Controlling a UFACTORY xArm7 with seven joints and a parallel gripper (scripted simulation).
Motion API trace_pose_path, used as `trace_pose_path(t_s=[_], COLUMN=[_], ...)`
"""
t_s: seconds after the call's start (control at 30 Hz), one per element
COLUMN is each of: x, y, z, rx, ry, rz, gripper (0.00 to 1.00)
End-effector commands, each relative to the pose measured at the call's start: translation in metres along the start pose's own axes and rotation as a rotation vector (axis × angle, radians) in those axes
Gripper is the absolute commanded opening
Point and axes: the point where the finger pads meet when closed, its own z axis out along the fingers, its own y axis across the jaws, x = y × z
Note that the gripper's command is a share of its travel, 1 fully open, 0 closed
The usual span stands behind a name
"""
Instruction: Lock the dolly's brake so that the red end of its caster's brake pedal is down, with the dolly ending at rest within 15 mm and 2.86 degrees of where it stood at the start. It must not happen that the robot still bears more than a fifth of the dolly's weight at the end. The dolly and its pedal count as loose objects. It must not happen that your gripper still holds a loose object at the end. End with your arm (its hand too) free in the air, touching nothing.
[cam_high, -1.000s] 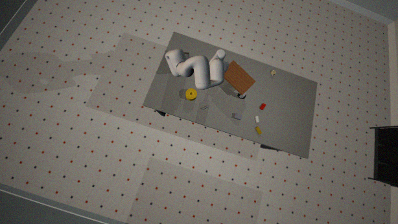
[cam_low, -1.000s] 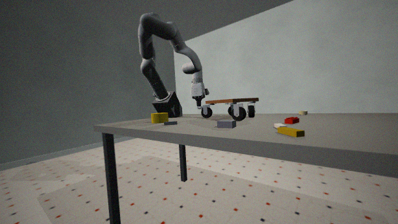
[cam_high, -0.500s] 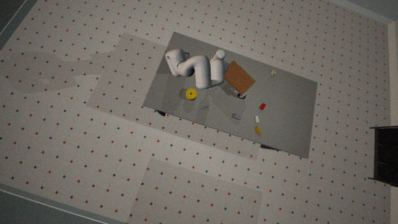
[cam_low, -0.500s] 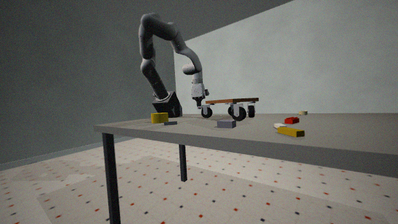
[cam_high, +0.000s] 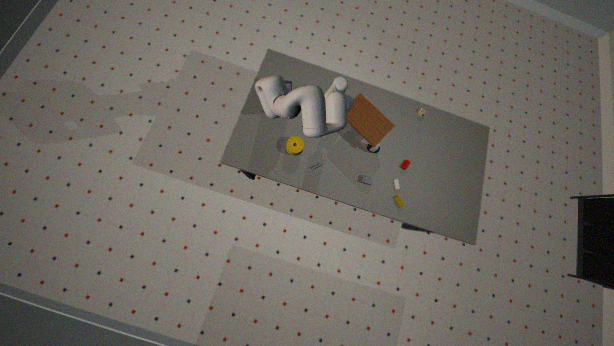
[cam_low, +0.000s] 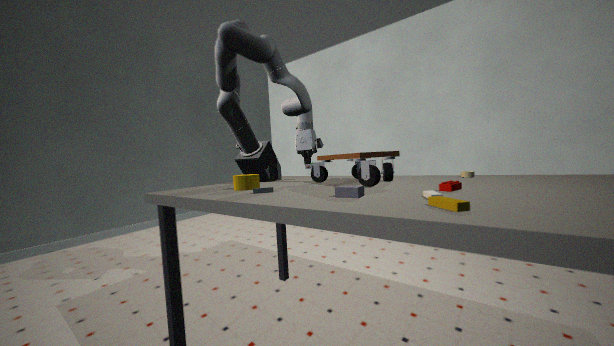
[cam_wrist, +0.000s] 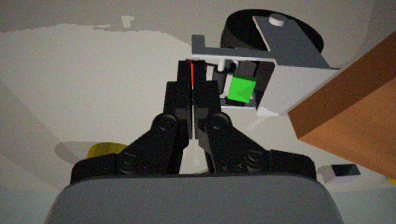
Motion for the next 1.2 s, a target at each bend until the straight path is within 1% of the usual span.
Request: trace_pose_path(t_s=[0.0,0.6,0.73,0.9,0.97,1.17], x=[-0.002,-0.002,-0.002,-0.002,-0.002,-0.002], y=[-0.001,-0.001,-0.001,-0.001,-0.001,-0.001], z=[0.002,0.002,0.0,-0.014,-0.014,-0.043], rx=[0.005,0.005,0.005,0.005,0.005,0.005], ry=[-0.006,-0.006,-0.006,-0.006,-0.006,-0.006], rz=[0.002,0.002,0.002,0.002,0.002,0.002], gripper=[0.0,0.0,0.0,0.0,0.0,0.0])
